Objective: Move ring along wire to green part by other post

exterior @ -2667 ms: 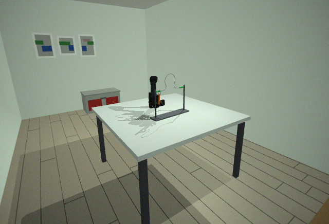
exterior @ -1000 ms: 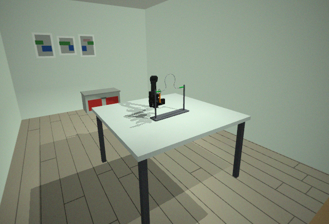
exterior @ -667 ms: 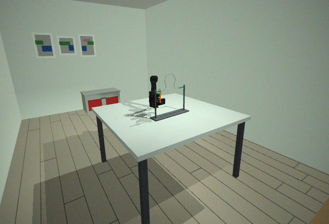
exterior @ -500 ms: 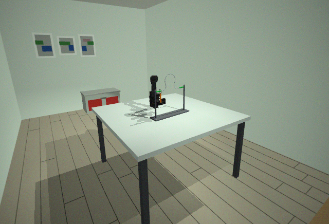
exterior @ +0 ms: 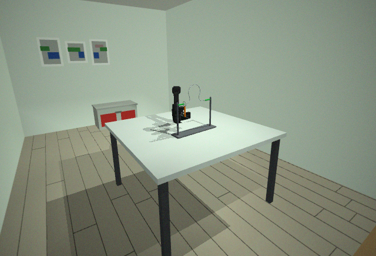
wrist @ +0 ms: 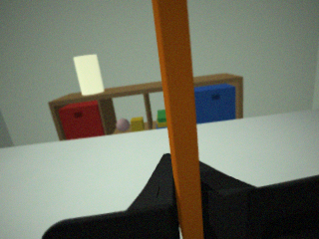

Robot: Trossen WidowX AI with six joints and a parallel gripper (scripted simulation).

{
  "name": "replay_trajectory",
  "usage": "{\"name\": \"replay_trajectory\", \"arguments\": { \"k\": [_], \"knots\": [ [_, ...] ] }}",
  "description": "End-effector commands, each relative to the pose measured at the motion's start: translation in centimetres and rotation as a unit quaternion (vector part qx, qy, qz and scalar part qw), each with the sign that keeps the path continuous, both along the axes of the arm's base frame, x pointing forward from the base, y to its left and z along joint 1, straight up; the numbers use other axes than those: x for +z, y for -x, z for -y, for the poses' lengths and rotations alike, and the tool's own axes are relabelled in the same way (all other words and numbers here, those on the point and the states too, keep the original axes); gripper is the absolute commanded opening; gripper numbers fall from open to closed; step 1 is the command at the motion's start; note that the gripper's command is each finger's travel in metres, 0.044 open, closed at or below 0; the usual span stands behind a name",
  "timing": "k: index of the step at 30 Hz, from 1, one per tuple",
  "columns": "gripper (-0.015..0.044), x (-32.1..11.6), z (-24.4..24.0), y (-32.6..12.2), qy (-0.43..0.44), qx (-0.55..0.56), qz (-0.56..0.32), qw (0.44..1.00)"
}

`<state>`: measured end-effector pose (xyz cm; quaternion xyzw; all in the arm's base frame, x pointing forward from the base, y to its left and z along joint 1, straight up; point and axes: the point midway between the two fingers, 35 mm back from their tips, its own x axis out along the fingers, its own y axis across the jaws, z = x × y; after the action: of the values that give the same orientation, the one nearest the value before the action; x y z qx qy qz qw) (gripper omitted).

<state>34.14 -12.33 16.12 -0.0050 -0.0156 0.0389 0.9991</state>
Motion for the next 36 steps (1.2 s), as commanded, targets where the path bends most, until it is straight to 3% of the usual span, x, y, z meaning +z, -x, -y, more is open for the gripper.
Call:
{"name": "replay_trajectory", "arguments": {
  "k": [1,18,36],
  "knots": [
    [-0.015,-0.1,-0.5,0.1,-0.007,-0.002,-0.002,1.0],
    [-0.015,0.0,-3.5,0.3,-0.062,-0.001,-0.006,0.998],
    [-0.015,1.6,-9.1,0.7,-0.225,0.002,-0.019,0.974]
  ]
}}
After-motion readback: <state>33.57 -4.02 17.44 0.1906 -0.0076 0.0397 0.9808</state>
